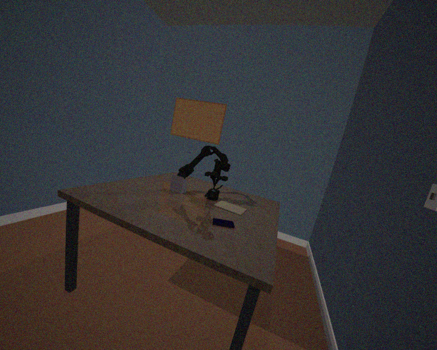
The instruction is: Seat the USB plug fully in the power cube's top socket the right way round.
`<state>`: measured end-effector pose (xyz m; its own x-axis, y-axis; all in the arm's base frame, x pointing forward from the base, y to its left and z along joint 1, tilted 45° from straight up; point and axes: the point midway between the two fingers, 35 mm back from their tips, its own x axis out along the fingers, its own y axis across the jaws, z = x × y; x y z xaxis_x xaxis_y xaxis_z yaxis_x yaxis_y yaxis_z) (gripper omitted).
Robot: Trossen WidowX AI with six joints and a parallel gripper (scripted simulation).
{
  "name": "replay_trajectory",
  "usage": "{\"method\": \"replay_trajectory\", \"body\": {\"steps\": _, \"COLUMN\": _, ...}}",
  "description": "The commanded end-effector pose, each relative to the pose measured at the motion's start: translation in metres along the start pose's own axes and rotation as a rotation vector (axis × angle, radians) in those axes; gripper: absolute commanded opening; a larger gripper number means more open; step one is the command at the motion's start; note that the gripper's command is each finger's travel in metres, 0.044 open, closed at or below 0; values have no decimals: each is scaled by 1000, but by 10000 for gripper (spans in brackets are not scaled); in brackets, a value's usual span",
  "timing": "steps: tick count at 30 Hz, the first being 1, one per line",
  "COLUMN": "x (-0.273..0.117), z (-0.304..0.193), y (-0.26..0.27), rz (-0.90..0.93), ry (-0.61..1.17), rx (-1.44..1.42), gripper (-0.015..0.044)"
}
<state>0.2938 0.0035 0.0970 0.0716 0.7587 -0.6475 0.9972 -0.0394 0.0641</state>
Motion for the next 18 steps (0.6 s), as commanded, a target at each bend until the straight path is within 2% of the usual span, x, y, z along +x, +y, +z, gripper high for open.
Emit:
{"method": "replay_trajectory", "body": {"steps": 1, "x": 1, "z": 0, "y": 0, "rz": 3, "ry": 4, "rx": 5, "gripper": 0}}
{"method": "replay_trajectory", "body": {"steps": 18, "x": 3, "z": 0, "y": 0, "rz": 3, "ry": 4, "rx": 5, "gripper": 0}}
